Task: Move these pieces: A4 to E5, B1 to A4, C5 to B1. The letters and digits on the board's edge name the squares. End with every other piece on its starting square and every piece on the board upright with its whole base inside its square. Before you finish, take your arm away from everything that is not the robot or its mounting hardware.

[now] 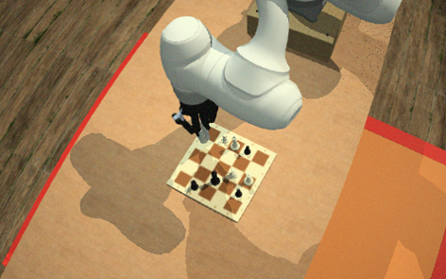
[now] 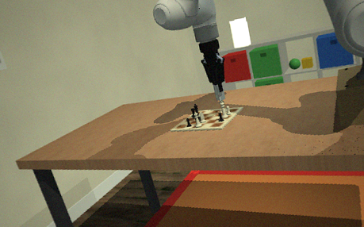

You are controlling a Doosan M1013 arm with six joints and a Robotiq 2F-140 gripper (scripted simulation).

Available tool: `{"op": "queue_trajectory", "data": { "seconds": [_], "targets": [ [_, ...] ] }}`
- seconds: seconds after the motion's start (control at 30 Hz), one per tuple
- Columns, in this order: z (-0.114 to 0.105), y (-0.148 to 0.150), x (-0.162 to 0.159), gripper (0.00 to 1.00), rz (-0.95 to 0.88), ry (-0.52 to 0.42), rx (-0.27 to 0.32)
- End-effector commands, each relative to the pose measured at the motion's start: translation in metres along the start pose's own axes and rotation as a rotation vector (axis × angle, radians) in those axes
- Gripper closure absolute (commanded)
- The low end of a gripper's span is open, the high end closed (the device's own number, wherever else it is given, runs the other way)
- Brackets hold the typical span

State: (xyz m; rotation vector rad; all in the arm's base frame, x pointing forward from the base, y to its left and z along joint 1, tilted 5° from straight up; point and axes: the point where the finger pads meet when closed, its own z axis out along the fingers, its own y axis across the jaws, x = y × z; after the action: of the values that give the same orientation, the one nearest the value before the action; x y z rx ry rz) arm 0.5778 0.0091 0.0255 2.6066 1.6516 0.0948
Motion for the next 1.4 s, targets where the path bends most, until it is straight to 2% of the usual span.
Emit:
{"op": "queue_trajectory", "data": {
  "seconds": [0.0,0.13,0.2,0.33,0.77,0.87,0.93,0.97,1.0,1.07,1.37],
  "targets": [
    [-0.02,0.0,0.0,1.0,0.0,0.0,0.0],
    [-0.048,0.0,0.0,1.0,0.0,0.0,0.0],
    [-0.048,0.0,0.0,1.0,0.0,0.0,0.0],
    [-0.063,0.0,0.0,1.0,0.0,0.0,0.0],
    [-0.064,-0.006,0.007,1.0,-0.029,0.0,0.001],
    [-0.064,-0.051,0.061,1.0,-0.254,0.0,0.001],
    [-0.064,-0.051,0.061,1.0,-0.254,0.0,0.001],
    [-0.064,-0.072,0.08,1.0,-0.347,0.0,0.001],
    [-0.064,-0.072,0.08,1.0,-0.347,0.0,0.001],
    [-0.065,-0.102,0.107,1.0,-0.479,0.0,0.0],
    [-0.065,-0.109,0.112,1.0,-0.508,0.0,0.0]
  ]
}}
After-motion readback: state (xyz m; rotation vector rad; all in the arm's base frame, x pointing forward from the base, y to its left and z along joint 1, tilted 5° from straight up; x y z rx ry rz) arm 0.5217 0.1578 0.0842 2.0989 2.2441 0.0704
